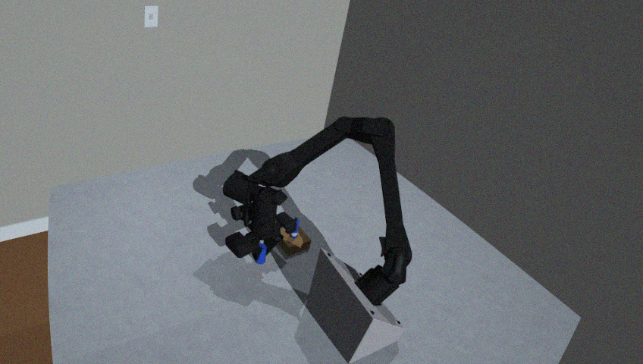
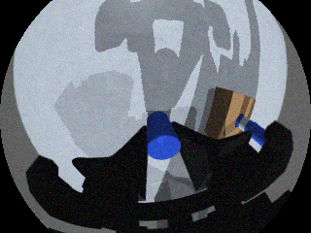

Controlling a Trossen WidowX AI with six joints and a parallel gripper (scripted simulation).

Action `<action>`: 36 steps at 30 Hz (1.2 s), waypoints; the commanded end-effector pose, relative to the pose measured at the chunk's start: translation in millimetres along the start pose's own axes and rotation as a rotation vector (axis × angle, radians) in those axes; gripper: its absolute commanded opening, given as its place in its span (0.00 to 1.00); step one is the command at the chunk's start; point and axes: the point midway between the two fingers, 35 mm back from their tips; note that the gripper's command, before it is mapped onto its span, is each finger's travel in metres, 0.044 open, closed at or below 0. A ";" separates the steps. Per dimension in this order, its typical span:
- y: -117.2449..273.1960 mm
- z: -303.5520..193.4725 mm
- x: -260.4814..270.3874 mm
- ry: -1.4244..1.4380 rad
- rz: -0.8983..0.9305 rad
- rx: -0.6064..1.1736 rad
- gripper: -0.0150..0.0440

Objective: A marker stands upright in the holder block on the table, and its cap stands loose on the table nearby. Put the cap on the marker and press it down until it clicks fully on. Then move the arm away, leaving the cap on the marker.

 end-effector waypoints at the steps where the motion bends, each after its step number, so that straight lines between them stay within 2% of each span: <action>1: 4.5 1.0 0.3 0.004 0.000 -0.003 0.26; 16: 55.5 0.5 0.9 0.005 0.002 -0.003 0.25; 21: 60.9 0.2 0.1 0.005 0.002 -0.002 0.25; 36: 89.4 13.7 -52.0 0.005 0.003 -0.002 0.25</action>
Point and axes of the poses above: the point midway between the two fingers, 35 mm back from their tips, its own y axis back along the fingers, its own x axis across the jaws, z = x × y, and after that the axes turned 9 degrees about -y, right-handed
